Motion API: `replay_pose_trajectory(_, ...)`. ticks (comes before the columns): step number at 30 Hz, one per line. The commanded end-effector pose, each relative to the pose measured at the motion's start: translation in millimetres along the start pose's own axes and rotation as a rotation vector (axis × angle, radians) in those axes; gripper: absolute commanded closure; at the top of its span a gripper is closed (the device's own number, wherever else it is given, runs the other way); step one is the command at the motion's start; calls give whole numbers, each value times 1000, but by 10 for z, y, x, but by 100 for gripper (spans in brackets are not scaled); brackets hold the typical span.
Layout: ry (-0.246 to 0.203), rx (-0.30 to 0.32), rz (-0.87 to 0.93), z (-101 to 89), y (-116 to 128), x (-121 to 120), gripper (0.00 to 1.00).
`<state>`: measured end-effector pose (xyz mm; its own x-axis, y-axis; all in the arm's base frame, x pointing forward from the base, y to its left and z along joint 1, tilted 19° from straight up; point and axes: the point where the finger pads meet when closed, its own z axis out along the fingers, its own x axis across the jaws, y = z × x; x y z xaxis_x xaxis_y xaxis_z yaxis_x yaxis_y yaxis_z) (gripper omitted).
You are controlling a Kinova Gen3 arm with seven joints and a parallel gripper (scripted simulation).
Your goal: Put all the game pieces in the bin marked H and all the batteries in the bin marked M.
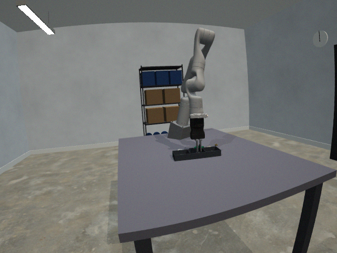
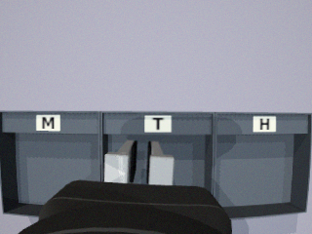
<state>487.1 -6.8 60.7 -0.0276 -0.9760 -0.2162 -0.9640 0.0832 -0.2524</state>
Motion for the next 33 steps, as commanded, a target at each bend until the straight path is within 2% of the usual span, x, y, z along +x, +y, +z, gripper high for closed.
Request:
replay_pose_trajectory(1, 1, -11, 6, 103, 39, 31, 69)
replay_pose_trajectory(33, 1, -10, 6, 131, 39, 31, 69)
